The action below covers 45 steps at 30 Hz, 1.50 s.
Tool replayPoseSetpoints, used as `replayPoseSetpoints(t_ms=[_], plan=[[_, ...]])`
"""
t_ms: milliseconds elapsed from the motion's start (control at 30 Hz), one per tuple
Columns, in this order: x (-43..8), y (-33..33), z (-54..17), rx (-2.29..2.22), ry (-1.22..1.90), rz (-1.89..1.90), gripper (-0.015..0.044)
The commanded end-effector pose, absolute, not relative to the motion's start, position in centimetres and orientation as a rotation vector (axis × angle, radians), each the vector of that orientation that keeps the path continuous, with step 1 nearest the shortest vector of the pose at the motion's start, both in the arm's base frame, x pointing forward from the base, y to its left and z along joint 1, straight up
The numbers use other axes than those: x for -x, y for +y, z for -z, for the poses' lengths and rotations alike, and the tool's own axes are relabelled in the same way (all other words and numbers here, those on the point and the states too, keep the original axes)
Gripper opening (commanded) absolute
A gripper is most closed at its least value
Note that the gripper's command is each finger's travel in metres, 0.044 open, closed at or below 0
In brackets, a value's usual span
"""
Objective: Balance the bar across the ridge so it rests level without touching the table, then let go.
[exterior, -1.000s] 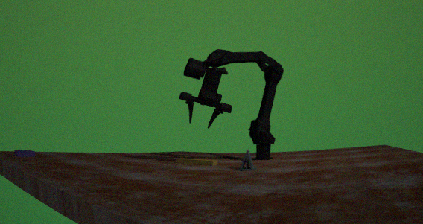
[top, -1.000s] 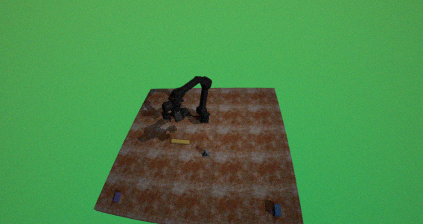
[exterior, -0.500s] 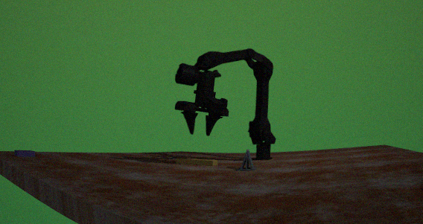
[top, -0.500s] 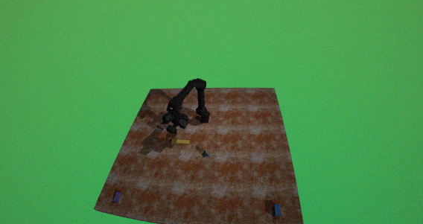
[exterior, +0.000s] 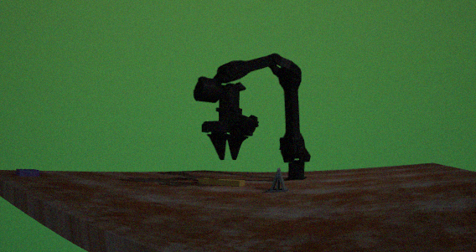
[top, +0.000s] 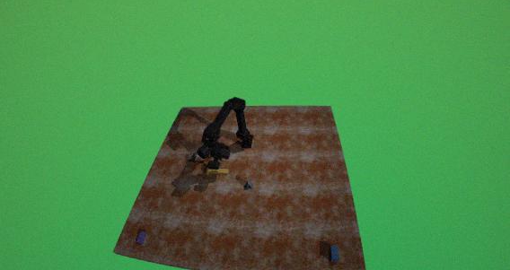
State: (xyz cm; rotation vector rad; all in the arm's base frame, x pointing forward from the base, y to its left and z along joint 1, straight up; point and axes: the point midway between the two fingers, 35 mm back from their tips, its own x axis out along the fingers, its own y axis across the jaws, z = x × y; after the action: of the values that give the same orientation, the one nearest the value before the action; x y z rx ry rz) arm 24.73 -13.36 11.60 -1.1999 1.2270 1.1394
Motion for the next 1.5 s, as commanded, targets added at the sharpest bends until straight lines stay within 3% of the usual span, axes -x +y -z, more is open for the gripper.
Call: replayPoseSetpoints(t_ms=[0, 1367, 1467], plan=[[-24.8, -13.3, -10.3, 1.199, 1.22, -1.153, 0.0315], [-24.8, -13.3, -4.8, 1.199, 1.22, -1.153, 0.0315], [-24.8, -13.3, -4.8, 1.198, 1.226, -1.149, 0.0236]])
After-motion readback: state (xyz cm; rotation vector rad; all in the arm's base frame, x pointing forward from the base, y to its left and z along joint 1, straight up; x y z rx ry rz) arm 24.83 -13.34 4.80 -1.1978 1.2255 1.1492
